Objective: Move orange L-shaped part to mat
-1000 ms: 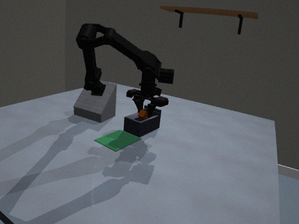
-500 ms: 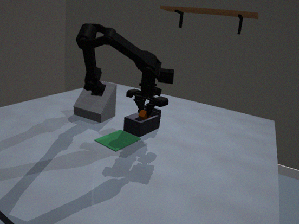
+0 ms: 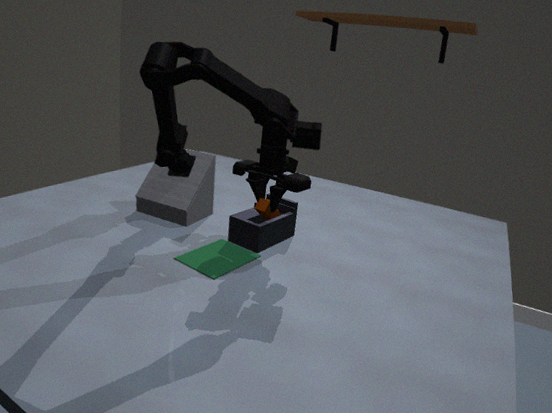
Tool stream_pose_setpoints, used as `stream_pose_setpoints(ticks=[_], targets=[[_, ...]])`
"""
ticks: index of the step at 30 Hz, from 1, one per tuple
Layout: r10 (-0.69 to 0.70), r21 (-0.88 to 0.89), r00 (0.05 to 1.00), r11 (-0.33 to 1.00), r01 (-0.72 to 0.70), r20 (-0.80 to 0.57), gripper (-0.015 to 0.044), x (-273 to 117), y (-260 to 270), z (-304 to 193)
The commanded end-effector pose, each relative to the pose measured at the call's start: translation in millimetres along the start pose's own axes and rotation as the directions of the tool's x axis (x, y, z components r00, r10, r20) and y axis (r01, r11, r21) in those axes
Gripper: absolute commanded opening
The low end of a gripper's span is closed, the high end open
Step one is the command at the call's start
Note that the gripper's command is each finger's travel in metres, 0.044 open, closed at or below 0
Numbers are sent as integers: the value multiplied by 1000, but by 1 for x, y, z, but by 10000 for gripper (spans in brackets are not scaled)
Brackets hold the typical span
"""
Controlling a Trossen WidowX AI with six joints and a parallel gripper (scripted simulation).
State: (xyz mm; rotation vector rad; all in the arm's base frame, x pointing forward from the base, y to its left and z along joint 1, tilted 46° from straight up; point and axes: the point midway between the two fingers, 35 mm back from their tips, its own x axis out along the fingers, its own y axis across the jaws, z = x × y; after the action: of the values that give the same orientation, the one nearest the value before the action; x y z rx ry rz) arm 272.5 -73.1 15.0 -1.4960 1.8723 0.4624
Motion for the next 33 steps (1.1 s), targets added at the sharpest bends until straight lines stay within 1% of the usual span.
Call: stream_pose_setpoints(ticks=[1, 33], targets=[[-3, 7, 1000, 1000, 3, 6, 0, -7, -1, 1], [-2, 4, 1000, 1000, 2, 6, 0, -58, -1, 1]])
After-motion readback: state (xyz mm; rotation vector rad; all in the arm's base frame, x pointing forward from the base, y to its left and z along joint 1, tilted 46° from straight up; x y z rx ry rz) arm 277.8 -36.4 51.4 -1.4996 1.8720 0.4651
